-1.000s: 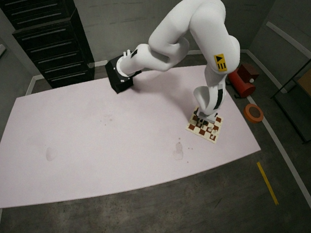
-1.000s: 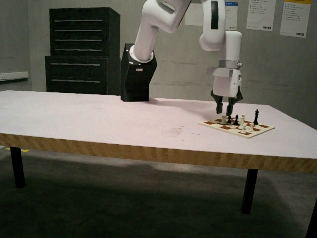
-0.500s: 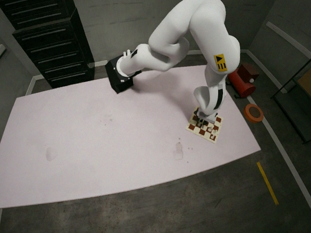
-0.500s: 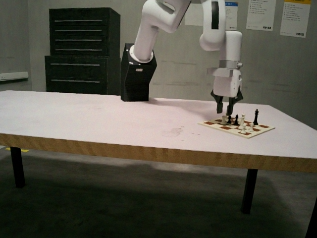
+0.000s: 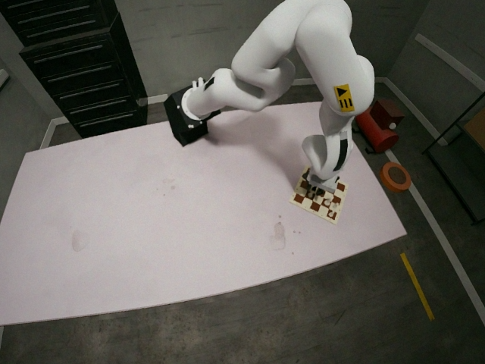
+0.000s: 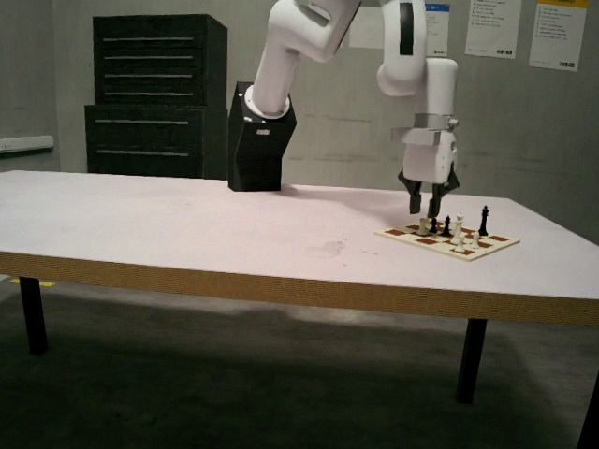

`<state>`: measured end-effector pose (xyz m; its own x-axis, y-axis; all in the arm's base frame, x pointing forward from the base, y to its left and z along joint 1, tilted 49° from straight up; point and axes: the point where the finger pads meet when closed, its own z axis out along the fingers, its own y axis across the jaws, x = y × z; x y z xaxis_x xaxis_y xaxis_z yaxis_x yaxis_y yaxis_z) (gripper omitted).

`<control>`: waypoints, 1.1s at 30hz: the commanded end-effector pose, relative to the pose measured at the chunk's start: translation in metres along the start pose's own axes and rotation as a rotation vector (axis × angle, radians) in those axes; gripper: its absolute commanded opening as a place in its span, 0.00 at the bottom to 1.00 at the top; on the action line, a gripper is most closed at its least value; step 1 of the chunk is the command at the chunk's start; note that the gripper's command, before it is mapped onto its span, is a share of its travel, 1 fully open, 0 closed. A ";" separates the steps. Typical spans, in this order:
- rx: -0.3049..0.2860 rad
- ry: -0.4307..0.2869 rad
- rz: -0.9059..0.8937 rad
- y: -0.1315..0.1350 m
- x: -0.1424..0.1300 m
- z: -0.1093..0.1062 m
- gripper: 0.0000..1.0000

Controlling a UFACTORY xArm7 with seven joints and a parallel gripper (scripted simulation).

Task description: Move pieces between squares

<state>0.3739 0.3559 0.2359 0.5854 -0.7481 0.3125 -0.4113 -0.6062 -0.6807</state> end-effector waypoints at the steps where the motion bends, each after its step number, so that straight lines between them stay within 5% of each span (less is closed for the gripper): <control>1: 0.002 0.000 -0.001 -0.001 0.000 0.000 0.39; 33: 0.002 0.000 -0.001 -0.001 0.000 0.022 0.39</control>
<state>0.3841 0.3598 0.2261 0.5897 -0.7463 0.3088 -0.4160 -0.6084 -0.6759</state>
